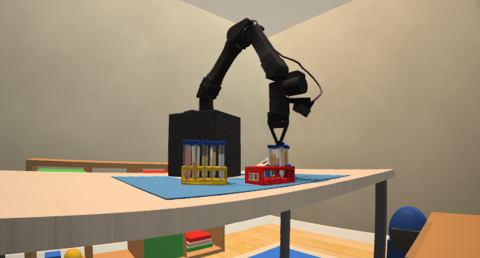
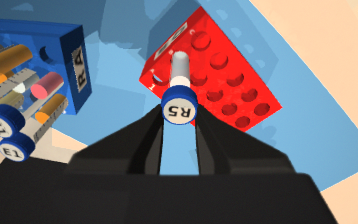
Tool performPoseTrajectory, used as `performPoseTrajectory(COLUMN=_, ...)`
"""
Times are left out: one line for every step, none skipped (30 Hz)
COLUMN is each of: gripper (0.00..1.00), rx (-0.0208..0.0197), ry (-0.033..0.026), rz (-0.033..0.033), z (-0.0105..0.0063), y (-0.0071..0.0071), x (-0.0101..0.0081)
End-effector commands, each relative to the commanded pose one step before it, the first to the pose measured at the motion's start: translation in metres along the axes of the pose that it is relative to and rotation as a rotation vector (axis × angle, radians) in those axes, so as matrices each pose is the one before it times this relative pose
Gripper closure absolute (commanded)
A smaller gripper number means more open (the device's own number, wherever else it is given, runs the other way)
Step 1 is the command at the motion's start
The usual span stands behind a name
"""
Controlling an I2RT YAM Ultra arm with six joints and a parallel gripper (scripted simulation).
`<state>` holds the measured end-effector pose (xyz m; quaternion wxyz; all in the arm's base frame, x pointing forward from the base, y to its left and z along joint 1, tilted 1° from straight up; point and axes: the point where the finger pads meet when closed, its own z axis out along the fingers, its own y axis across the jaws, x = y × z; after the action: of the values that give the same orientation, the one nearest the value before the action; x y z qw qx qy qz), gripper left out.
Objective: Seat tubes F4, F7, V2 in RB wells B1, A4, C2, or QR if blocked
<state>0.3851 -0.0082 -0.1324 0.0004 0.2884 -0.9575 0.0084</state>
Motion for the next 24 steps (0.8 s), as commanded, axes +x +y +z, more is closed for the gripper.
performPoseTrajectory(gripper=1.0, rx=0.0271, ry=-0.01909, rz=0.00939, z=0.0009, y=-0.01408, x=-0.00596)
performPoseTrajectory(gripper=1.0, rx=0.00003, ry=0.00002, rz=0.00009, z=0.00014, y=-0.00003, x=-0.00001)
performPoseTrajectory(gripper=1.0, rx=0.00005, ry=0.00003, rz=0.00001, z=0.00014, y=-0.00003, x=0.0)
performPoseTrajectory(gripper=1.0, rx=0.00005, ry=0.00004, rz=-0.00001, z=0.00014, y=-0.00003, x=0.0)
performPoseTrajectory(gripper=1.0, rx=0.00004, ry=0.00003, rz=-0.00001, z=0.00014, y=-0.00003, x=0.0)
performPoseTrajectory(gripper=1.0, rx=0.00006, ry=0.00004, rz=-0.00001, z=0.00014, y=-0.00003, x=0.0)
performPoseTrajectory(gripper=1.0, rx=0.00006, ry=0.00004, rz=-0.00001, z=0.00014, y=-0.00003, x=0.0)
performPoseTrajectory(gripper=1.0, rx=0.00004, ry=0.00003, rz=0.0, z=0.00014, y=-0.00003, x=0.0)
performPoseTrajectory(gripper=1.0, rx=0.00007, ry=0.00005, rz=-0.00001, z=0.00014, y=-0.00003, x=0.00001)
performPoseTrajectory(gripper=1.0, rx=0.0, ry=0.0, rz=0.0, z=0.0, y=0.0, x=0.0)
performPoseTrajectory(gripper=1.0, rx=0.0, ry=0.0, rz=0.0, z=0.0, y=0.0, x=0.0)
performPoseTrajectory(gripper=1.0, rx=0.00011, ry=0.00008, rz=0.00015, z=0.00014, y=-0.00004, x=0.00001)
performPoseTrajectory(gripper=1.0, rx=0.00001, ry=0.00001, rz=-0.00011, z=0.00014, y=-0.00002, x=0.0)
performPoseTrajectory(gripper=1.0, rx=0.00002, ry=0.00001, rz=-0.00006, z=0.00014, y=-0.00002, x=0.0)
performPoseTrajectory(gripper=1.0, rx=0.00004, ry=0.00003, rz=-0.00002, z=0.00014, y=-0.00003, x=0.00001)
performPoseTrajectory(gripper=1.0, rx=0.0, ry=0.0, rz=-0.00001, z=0.00014, y=-0.00002, x=0.0)
performPoseTrajectory(gripper=1.0, rx=0.0, ry=0.0, rz=0.0, z=0.00014, y=-0.00002, x=0.0)
performPoseTrajectory(gripper=1.0, rx=0.0, ry=0.0, rz=-0.00001, z=0.00014, y=-0.00002, x=0.0)
performPoseTrajectory(gripper=1.0, rx=0.0, ry=0.0, rz=0.0, z=0.00014, y=-0.00002, x=0.00001)
performPoseTrajectory(gripper=1.0, rx=0.0, ry=0.0, rz=0.00007, z=0.00014, y=-0.00002, x=0.00001)
performPoseTrajectory(gripper=1.0, rx=0.0, ry=0.0, rz=0.00022, z=0.00014, y=0.0, x=0.0)
performPoseTrajectory(gripper=1.0, rx=-0.0043, ry=0.00616, rz=-0.00008, z=0.00124, y=0.0019, x=0.00267)
performPoseTrajectory(gripper=1.0, rx=-0.00129, ry=0.00185, rz=-0.00006, z=0.00038, y=0.00057, x=0.0008)
performPoseTrajectory(gripper=1.0, rx=0.0, ry=0.0, rz=0.0, z=0.0, y=0.0, x=0.0)
